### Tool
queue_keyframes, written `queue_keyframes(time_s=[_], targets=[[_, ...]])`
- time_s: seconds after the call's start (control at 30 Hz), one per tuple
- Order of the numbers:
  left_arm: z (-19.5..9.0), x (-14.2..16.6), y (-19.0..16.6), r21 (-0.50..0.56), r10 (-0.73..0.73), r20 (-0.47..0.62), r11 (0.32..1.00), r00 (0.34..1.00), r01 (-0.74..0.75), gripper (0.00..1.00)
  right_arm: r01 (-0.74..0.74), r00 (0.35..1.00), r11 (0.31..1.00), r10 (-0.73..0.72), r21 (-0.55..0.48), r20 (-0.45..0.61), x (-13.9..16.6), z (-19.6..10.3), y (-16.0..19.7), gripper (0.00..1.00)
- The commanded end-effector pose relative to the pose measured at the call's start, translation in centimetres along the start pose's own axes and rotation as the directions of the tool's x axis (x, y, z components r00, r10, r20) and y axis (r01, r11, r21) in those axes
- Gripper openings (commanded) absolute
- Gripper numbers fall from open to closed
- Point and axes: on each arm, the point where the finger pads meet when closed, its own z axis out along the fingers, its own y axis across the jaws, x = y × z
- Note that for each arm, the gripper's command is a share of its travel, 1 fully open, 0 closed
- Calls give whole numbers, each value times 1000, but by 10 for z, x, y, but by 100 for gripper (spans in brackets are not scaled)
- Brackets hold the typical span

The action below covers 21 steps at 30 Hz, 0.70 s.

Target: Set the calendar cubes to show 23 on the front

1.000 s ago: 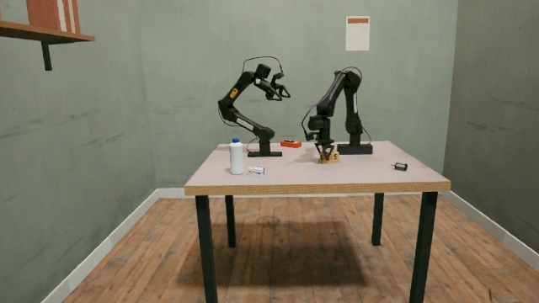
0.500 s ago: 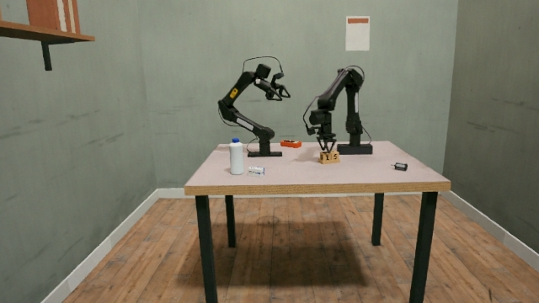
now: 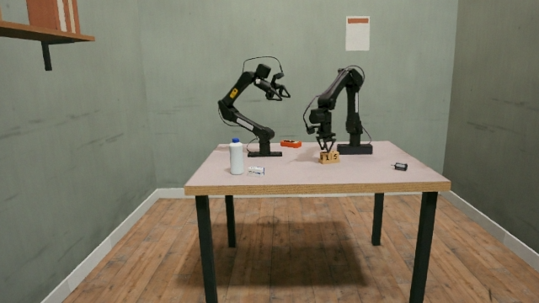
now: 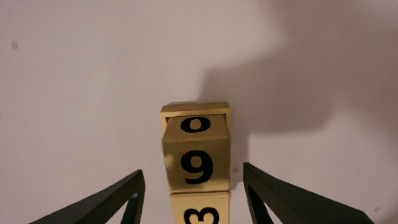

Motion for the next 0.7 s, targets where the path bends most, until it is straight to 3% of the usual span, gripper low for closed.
queue_keyframes(time_s=[0.0,0.67], targets=[[9,-1,-6,14,5,2,1000,1000,-5,69,-3,1000,1000,3,3,10,1,-2,-1,100],[36,-1,-6,14,6,2,1000,1000,-6,69,-3,1000,1000,3,3,10,1,-2,-1,100]])
